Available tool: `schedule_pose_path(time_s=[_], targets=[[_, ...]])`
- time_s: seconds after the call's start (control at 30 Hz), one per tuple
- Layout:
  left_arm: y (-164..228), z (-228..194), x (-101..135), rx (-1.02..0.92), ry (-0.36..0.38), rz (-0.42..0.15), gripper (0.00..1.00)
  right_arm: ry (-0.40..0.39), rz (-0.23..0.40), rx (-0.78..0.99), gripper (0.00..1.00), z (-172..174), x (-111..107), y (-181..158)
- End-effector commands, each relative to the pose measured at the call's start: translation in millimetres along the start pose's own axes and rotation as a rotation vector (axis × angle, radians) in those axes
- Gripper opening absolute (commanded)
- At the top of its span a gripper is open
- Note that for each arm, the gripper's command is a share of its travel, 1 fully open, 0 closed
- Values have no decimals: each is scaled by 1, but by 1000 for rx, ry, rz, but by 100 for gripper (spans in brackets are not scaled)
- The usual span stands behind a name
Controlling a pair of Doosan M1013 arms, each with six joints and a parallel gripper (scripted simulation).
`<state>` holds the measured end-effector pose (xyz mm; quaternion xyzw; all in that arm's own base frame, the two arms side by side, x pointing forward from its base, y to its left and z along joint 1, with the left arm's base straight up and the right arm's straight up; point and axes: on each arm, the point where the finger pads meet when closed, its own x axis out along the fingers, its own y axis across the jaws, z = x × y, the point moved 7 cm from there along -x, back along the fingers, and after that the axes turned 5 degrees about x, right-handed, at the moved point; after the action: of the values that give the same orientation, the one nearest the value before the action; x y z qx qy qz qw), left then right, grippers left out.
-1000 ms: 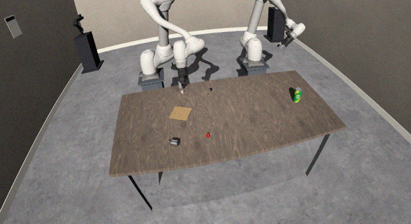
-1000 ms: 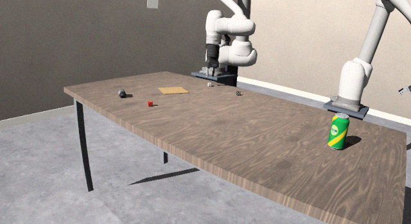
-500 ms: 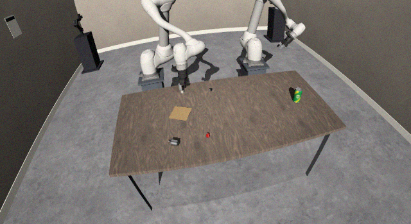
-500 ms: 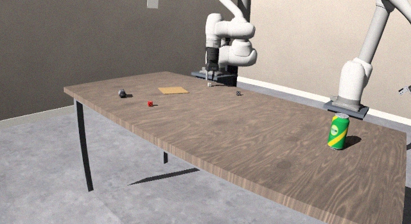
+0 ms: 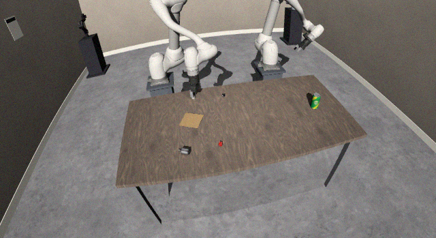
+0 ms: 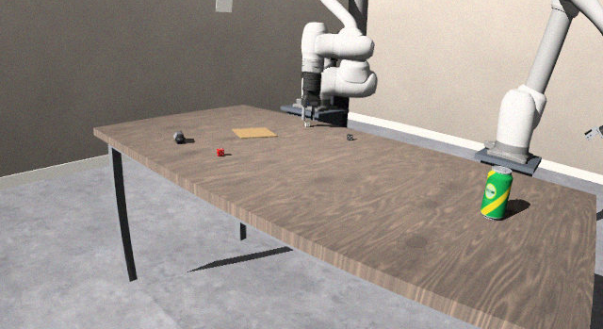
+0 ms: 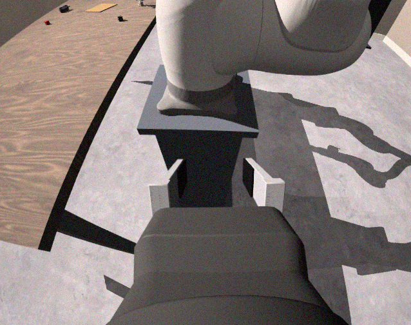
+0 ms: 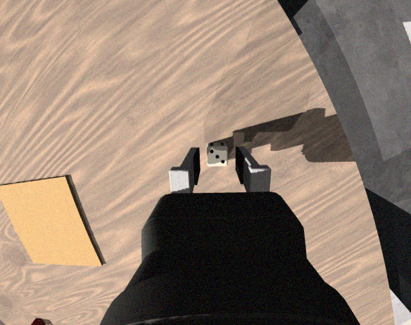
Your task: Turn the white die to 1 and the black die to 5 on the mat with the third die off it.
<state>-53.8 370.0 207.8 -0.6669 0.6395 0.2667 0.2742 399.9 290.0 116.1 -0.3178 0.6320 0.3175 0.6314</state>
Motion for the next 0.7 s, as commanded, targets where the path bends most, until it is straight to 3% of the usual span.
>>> schedule_pose_path(time_s=[0.0,0.67], targets=[[0,0,0,0,-1,0,100,-1,0,0,70,0,0,0],[0,0,0,0,-1,0,100,-1,0,0,70,0,4,0]])
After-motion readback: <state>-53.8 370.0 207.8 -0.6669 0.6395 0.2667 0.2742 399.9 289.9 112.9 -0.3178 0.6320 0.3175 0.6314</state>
